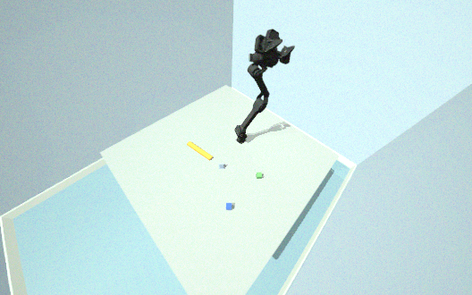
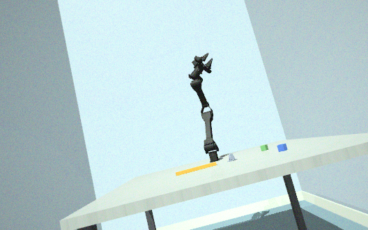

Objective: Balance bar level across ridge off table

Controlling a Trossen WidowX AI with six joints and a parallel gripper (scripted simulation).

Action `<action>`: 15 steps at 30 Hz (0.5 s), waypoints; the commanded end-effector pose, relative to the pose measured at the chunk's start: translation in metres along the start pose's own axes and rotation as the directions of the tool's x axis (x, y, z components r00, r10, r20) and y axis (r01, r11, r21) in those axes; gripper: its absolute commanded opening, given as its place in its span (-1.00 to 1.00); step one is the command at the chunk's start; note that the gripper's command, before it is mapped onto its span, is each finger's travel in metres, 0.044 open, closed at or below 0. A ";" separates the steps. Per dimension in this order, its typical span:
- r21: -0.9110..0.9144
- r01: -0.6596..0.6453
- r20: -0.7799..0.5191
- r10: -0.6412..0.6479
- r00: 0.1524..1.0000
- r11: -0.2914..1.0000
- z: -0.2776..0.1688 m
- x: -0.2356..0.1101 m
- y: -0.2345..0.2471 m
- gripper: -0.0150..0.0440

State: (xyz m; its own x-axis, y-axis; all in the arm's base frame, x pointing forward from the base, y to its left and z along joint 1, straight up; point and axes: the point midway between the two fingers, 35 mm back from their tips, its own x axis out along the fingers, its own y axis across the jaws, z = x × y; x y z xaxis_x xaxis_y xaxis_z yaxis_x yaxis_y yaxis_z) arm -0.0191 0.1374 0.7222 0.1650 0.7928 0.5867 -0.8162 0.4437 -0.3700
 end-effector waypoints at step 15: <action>0.381 0.406 0.011 -0.443 0.897 0.831 -0.055 -0.045 -0.183 0.58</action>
State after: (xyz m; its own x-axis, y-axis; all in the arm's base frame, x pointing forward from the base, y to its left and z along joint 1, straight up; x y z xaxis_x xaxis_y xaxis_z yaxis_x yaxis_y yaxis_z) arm 0.1021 0.0705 0.7328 0.3984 0.5870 0.7048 -0.8569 0.5123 0.0578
